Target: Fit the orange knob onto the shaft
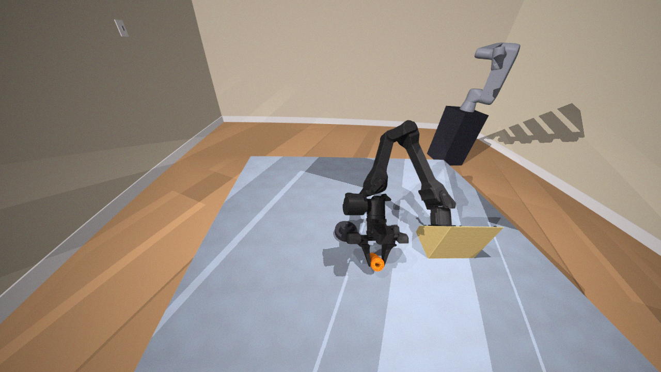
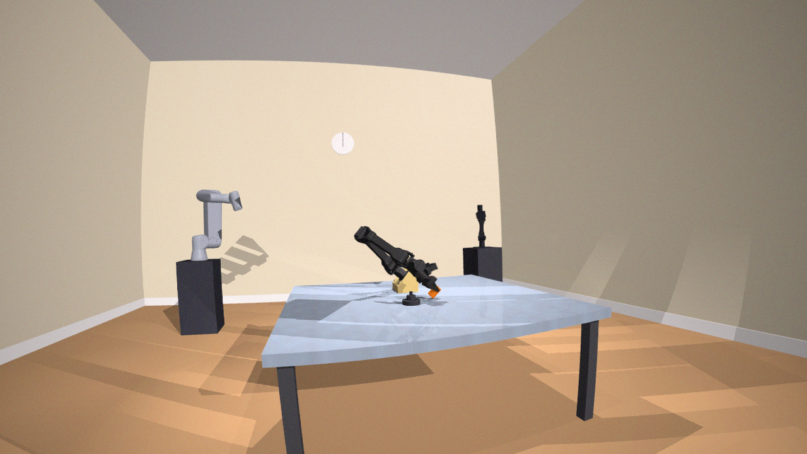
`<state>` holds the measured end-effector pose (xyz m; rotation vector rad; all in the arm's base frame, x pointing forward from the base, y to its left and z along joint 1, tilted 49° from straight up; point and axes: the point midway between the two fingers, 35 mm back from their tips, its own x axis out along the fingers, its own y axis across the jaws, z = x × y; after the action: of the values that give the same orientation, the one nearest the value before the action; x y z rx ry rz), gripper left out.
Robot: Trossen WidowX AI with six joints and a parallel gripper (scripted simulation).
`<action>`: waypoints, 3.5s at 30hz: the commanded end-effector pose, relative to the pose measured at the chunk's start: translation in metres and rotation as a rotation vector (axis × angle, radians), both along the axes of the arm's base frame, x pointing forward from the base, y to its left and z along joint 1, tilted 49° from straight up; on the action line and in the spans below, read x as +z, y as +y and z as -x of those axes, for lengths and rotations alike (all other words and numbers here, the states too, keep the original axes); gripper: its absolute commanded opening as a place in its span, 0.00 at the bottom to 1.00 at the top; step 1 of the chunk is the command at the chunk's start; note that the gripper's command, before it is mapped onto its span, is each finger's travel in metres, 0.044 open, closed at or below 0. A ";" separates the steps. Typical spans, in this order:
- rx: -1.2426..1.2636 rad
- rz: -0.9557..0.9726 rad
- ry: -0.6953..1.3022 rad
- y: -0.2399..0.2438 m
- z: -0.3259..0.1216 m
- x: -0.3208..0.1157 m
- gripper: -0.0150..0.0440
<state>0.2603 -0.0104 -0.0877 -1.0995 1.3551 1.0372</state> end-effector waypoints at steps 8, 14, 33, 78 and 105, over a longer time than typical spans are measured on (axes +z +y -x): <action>0.003 -0.172 -0.035 -0.008 0.003 0.008 0.56; 0.003 -0.264 -0.053 -0.013 0.004 0.012 0.56; -0.001 -0.382 -0.076 -0.020 0.005 0.016 0.69; -0.001 -0.383 -0.078 0.039 -0.007 0.069 1.00; -0.049 0.766 0.119 0.055 -0.010 0.085 1.00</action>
<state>0.2694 0.0440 -0.0032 -1.5748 1.9425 0.6022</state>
